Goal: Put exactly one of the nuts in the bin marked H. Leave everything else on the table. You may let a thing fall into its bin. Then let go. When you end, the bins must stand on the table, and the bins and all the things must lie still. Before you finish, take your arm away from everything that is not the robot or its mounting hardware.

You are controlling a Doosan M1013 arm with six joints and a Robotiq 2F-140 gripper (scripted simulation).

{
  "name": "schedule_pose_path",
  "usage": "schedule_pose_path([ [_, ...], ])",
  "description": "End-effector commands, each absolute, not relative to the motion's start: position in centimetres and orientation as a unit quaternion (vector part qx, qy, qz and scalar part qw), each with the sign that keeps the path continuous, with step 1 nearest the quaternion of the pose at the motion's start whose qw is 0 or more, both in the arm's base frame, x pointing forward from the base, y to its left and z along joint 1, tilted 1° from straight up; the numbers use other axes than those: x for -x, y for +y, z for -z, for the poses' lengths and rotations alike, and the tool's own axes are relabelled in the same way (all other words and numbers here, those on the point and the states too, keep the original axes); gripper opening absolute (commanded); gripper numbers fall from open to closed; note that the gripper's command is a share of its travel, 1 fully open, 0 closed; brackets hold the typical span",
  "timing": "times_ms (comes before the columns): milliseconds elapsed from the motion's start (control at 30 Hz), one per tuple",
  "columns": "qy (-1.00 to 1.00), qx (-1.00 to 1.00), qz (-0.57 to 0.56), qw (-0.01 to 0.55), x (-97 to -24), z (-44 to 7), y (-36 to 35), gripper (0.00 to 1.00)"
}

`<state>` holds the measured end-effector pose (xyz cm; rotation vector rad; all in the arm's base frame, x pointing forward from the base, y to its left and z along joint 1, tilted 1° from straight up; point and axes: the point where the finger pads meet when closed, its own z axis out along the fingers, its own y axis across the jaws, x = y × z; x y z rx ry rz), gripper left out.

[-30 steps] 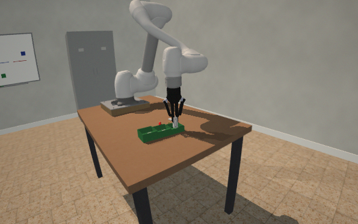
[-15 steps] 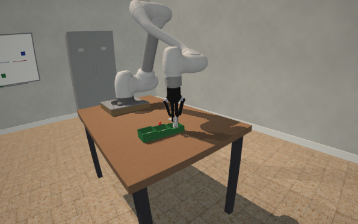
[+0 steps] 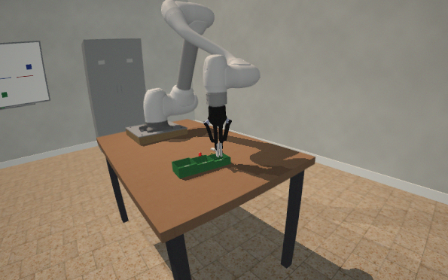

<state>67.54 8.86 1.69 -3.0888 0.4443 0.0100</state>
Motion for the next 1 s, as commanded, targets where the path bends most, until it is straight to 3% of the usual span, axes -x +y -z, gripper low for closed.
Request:
schedule_pose_path([
  [0,0.145,0.989,-0.003,0.012,-67.6,-2.5,9.1,0.05],
  [467,0.145,0.989,-0.003,0.012,-67.6,-5.9,9.0,0.05],
  [967,0.145,0.989,-0.003,0.012,-67.6,-5.9,9.0,0.05],
])
